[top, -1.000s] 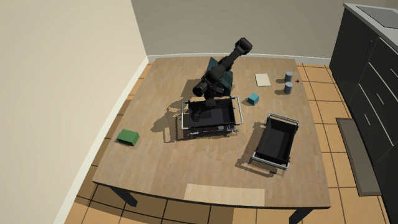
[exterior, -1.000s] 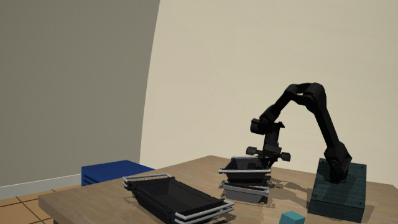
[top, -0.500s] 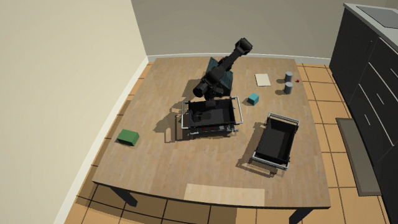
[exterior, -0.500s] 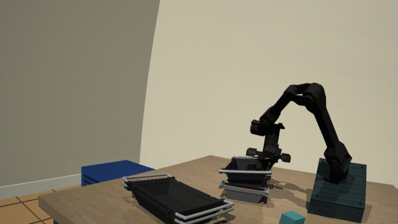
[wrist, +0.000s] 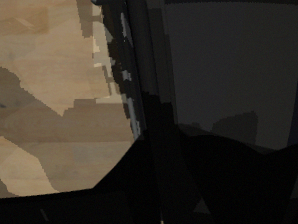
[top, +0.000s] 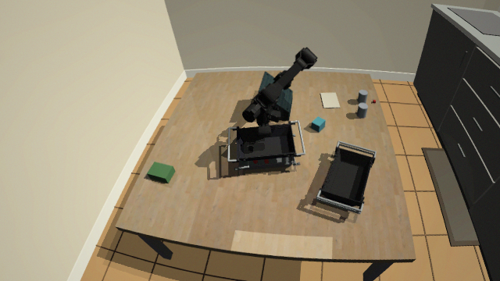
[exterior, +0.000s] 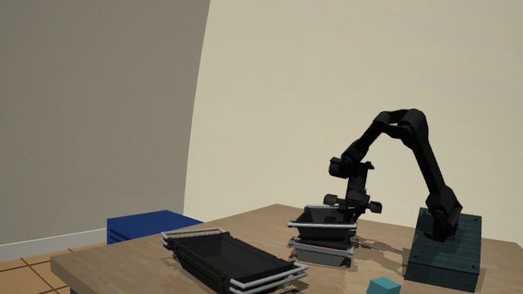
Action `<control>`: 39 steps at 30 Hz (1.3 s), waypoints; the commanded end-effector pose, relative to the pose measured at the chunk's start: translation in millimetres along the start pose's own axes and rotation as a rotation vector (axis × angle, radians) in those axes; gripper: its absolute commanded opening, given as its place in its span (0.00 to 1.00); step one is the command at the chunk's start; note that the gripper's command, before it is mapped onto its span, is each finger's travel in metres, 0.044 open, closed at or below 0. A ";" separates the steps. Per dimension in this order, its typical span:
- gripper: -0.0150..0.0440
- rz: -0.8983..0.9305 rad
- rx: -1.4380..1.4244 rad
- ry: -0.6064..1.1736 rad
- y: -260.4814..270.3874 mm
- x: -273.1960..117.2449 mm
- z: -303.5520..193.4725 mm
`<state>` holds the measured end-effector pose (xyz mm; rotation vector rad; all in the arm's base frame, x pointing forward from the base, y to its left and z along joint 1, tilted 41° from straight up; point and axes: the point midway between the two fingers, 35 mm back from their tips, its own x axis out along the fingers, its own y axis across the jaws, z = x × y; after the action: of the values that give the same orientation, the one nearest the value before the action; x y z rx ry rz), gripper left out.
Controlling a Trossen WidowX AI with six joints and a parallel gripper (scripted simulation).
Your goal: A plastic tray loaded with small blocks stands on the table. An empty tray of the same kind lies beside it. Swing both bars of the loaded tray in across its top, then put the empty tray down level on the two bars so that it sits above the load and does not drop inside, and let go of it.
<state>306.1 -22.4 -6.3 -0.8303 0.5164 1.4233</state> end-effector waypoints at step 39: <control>0.25 0.031 0.011 -0.001 7.8 13.8 1.9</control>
<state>306.4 -19.7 -10.3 -0.8339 0.5131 1.4178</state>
